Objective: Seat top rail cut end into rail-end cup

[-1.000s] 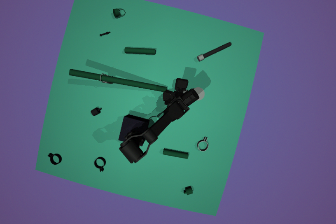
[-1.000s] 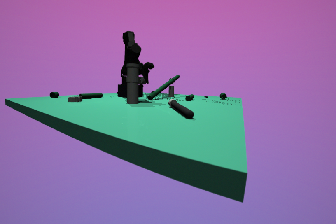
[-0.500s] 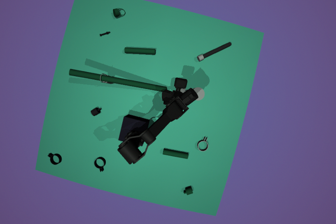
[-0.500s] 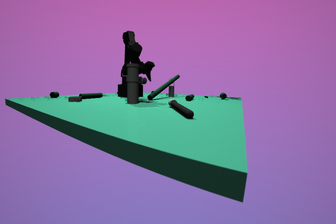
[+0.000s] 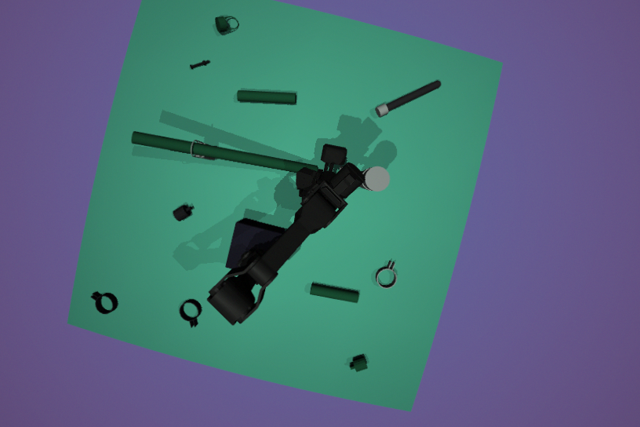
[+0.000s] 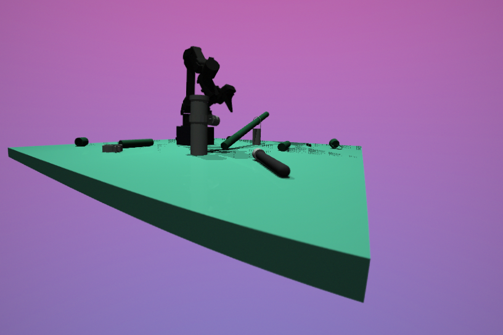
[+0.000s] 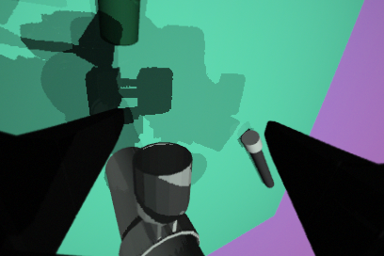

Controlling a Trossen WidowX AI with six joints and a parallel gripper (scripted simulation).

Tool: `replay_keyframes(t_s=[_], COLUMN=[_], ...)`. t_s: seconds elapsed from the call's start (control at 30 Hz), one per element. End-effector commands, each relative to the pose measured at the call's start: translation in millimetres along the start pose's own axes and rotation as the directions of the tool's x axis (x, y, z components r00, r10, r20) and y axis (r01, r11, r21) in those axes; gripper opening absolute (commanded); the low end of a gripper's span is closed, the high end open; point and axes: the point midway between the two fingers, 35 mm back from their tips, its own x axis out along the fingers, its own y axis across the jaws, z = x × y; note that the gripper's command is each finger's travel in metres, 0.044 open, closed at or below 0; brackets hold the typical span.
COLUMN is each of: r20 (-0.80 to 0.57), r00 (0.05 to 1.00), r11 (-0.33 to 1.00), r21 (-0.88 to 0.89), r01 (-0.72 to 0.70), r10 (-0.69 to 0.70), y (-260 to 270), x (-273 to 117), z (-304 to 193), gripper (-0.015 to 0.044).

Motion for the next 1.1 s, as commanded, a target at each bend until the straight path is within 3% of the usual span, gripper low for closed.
replay_keyframes(t_s=[0.0, 0.2, 0.4, 0.87, 1.07], r20=[-0.004, -0.021, -0.041, -0.063, -0.064], r00=[1.000, 1.000, 0.999, 0.998, 0.998], r11=[0.987, 0.810, 0.459, -0.078, -0.108], r21=[0.159, 0.586, 0.888, 0.995, 0.992], r01=[-0.005, -0.004, 0.026, 0.064, 0.064], r10=[0.006, 0.020, 0.021, 0.007, 0.007], y=[-7, -21, -28, -28, -28], x=[-7, -30, -55, -88, -90], z=[14, 50, 85, 122, 124], gripper=[0.0440, 0.0440, 0.0440, 0.0440, 0.0440])
